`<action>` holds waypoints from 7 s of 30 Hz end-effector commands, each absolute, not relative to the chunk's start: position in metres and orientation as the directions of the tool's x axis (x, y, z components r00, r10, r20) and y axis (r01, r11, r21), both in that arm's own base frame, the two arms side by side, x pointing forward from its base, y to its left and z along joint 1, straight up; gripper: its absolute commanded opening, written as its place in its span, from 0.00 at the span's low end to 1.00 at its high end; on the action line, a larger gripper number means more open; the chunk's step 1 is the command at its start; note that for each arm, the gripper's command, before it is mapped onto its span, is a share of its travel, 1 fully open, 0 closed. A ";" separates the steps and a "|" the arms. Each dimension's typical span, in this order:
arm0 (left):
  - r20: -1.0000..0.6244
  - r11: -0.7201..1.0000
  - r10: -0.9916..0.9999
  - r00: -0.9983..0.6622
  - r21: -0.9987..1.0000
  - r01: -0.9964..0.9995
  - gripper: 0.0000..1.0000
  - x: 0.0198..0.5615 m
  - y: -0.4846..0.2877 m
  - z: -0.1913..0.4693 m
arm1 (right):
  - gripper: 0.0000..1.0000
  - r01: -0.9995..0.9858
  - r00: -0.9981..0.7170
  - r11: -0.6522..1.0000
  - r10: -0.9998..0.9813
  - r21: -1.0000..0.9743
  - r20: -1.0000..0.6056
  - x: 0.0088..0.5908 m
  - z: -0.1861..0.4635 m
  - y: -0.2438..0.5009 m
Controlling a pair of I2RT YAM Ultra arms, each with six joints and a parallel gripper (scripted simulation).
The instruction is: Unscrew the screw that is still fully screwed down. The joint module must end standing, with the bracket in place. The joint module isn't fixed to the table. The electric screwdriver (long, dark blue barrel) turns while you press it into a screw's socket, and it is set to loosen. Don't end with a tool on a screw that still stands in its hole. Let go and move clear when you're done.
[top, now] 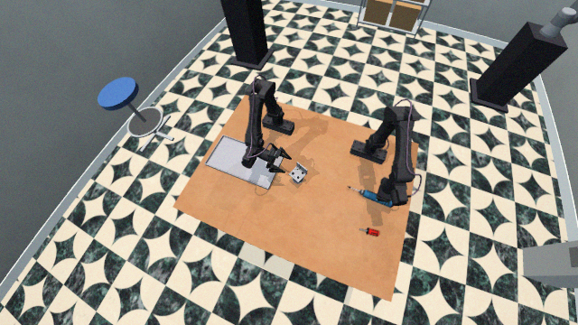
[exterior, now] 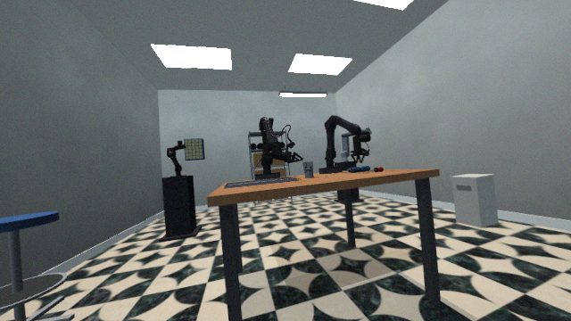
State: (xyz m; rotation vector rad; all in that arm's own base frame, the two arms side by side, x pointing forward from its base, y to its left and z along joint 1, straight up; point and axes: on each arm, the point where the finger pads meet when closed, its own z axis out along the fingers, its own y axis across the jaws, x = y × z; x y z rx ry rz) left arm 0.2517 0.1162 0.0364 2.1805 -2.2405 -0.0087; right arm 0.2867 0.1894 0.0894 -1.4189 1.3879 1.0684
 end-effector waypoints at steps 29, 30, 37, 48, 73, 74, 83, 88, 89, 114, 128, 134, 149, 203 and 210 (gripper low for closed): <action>-0.018 0.046 -0.999 -0.045 -0.037 -0.998 0.65 0.263 0.118 0.054 | 0.86 -0.999 0.026 -0.026 -0.243 -0.020 -0.970 0.290 0.159 0.192; -0.018 0.046 -0.999 -0.045 -0.037 -0.998 0.65 0.263 0.118 0.054 | 0.86 -0.999 0.024 -0.026 -0.243 -0.018 -0.970 0.290 0.159 0.192; -0.018 0.046 -0.999 -0.045 -0.037 -0.998 0.65 0.263 0.118 0.054 | 0.86 -0.998 0.057 -0.027 -0.241 -0.052 -0.969 0.288 0.172 0.192; -0.018 0.046 -0.999 -0.045 -0.037 -0.998 0.65 0.263 0.118 0.054 | 0.86 -0.999 0.043 -0.027 -0.242 -0.038 -0.969 0.289 0.174 0.192; -0.018 0.046 -0.999 -0.045 -0.037 -0.998 0.65 0.263 0.118 0.054 | 0.86 -0.896 -0.379 0.383 -0.398 0.224 -0.835 0.342 0.175 0.111; -0.018 0.046 -0.999 -0.045 -0.037 -0.998 0.65 0.263 0.118 0.054 | 0.86 -0.884 -0.401 0.405 -0.398 0.235 -0.825 0.344 0.176 0.106; -0.018 0.046 -0.999 -0.045 -0.037 -0.998 0.65 0.263 0.118 0.054 | 0.86 -0.827 -0.508 0.472 -0.395 0.305 -0.766 0.352 0.166 0.095; -0.018 0.046 -0.999 -0.045 -0.037 -0.998 0.65 0.263 0.118 0.054 | 0.86 -0.738 -0.591 0.599 -0.350 0.312 -0.727 0.358 0.181 0.063; -0.018 0.046 -0.999 -0.045 -0.037 -0.998 0.65 0.263 0.118 0.054 | 0.86 -0.718 -0.611 0.619 -0.340 0.318 -0.715 0.359 0.182 0.058; -0.018 0.046 -0.999 -0.045 -0.037 -0.998 0.65 0.263 0.118 0.054 | 0.86 -0.254 -0.877 0.889 -0.046 0.382 -0.478 0.368 0.186 -0.034; -0.018 0.046 -0.999 -0.045 -0.037 -0.998 0.65 0.263 0.118 0.054 | 0.86 0.086 -0.887 0.940 0.223 0.330 -0.404 0.351 0.213 -0.096; -0.018 0.046 -0.999 -0.045 -0.037 -0.998 0.65 0.263 0.118 0.054 | 0.86 0.103 -0.894 0.938 0.233 0.330 -0.382 0.353 0.209 -0.095; -0.018 0.046 -0.999 -0.045 -0.037 -0.998 0.65 0.263 0.118 0.054 | 0.86 0.473 -0.790 0.843 0.535 0.257 -0.301 0.327 0.223 -0.158; -0.018 0.046 -0.999 -0.045 -0.037 -0.998 0.65 0.263 0.118 0.054 | 0.86 0.953 -0.224 0.282 0.904 0.114 -0.364 0.229 0.283 -0.258; -0.018 0.046 -0.999 -0.045 -0.037 -0.998 0.65 0.263 0.118 0.054 | 0.86 0.953 -0.224 0.282 0.904 0.114 -0.364 0.229 0.283 -0.258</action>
